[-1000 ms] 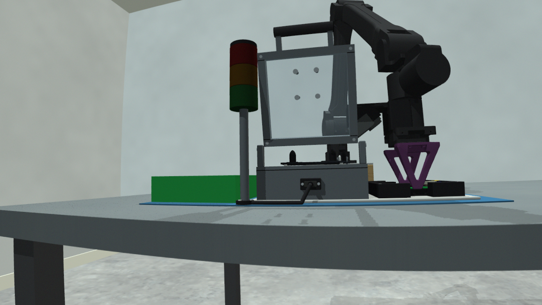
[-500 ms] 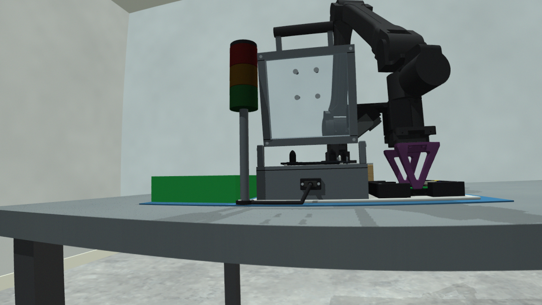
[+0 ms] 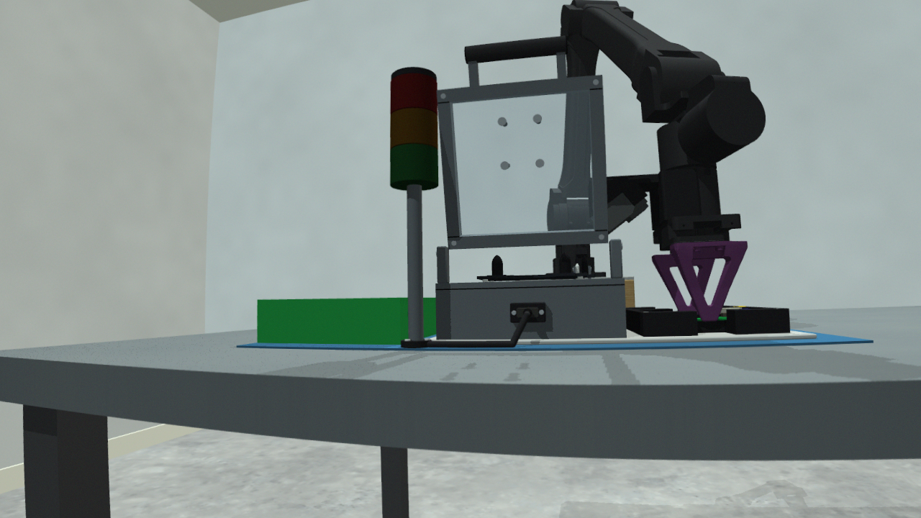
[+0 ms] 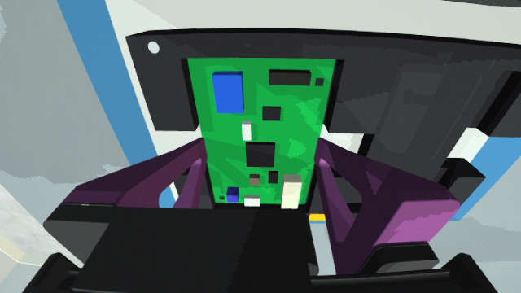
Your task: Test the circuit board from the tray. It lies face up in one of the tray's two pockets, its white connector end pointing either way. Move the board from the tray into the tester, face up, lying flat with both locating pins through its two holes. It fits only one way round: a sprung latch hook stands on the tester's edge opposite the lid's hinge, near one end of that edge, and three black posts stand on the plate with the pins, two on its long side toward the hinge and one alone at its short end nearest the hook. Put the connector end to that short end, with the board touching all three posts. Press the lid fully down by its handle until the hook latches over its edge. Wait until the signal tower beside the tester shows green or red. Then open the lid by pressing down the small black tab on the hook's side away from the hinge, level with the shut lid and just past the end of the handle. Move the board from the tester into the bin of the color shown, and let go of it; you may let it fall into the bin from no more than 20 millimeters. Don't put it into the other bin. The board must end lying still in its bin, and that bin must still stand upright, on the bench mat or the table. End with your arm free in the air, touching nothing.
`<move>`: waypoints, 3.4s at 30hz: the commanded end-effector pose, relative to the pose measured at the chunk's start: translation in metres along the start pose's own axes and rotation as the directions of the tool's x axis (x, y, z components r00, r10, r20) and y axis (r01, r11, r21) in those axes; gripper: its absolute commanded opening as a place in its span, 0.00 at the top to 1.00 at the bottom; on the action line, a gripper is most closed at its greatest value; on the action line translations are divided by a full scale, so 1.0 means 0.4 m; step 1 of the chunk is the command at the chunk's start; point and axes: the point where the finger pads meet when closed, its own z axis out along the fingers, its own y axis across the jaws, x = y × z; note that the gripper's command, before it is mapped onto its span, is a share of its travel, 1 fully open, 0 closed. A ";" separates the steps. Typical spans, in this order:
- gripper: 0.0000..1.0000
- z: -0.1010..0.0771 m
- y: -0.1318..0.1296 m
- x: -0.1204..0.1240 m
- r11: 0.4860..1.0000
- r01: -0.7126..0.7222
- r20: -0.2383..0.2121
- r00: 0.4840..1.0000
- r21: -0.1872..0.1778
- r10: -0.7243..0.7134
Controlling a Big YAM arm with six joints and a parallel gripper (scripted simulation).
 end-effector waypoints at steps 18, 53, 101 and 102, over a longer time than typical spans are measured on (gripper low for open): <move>0.28 -0.107 0.054 -0.014 0.999 -0.009 -0.006 1.000 -0.047 0.008; 0.28 -0.280 0.061 -0.012 0.998 -0.007 -0.009 1.000 -0.061 0.007; 0.28 -0.236 0.021 -0.021 1.000 -0.007 0.004 1.000 0.006 0.007; 0.28 -0.236 0.021 -0.021 1.000 -0.007 0.004 1.000 0.006 0.007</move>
